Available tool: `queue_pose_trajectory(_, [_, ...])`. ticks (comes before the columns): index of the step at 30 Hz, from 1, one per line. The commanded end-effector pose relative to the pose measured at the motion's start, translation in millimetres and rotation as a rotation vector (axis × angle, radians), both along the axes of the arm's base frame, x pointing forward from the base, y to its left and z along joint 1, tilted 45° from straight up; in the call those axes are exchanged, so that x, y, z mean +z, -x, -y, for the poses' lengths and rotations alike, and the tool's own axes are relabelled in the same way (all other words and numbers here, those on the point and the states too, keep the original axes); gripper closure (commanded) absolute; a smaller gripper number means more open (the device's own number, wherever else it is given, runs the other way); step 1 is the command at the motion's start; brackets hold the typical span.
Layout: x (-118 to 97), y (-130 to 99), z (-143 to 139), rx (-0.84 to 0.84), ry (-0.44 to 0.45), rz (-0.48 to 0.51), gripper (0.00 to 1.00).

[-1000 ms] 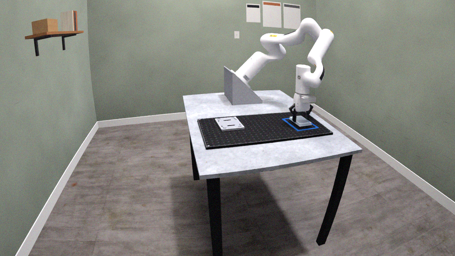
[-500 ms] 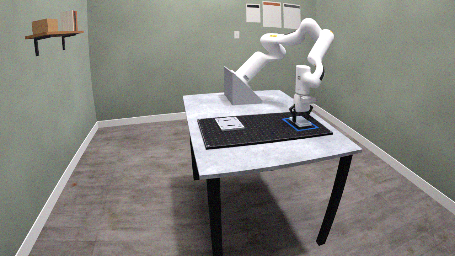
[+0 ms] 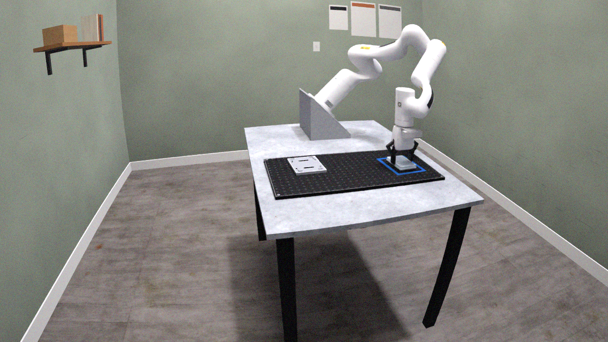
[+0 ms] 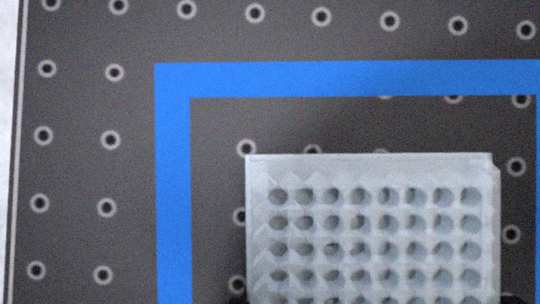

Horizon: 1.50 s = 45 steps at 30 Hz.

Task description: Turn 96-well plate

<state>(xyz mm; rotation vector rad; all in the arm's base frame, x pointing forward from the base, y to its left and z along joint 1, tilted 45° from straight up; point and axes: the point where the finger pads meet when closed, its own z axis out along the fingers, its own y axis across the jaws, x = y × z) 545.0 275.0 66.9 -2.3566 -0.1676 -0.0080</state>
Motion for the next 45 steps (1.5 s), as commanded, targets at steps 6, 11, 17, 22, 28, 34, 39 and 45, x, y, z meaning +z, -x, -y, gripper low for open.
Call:
queue_pose_trajectory(6, [-0.3, -0.9, -0.7, -0.001, 0.0, 0.002, 1.0])
queue_pose_trajectory(11, [-1.0, -0.8, -1.4, -0.001, 0.0, 0.002, 0.0])
queue_pose_trajectory(17, [-1.0, -0.8, -1.4, -0.001, 0.0, 0.002, 0.0])
queue_pose_trajectory(22, [-1.0, -0.9, -1.3, -0.001, 0.0, 0.002, 0.0])
queue_pose_trajectory(28, [-1.0, -0.9, -1.3, -0.001, 0.0, 0.002, 0.0])
queue_pose_trajectory(34, [-1.0, -0.9, -1.3, -0.001, 0.0, 0.002, 0.0])
queue_pose_trajectory(39, [-1.0, -0.9, -1.3, -0.001, 0.0, 0.002, 0.0])
queue_pose_trajectory(45, [0.8, -0.9, 0.5, -0.001, 0.0, 0.002, 0.0])
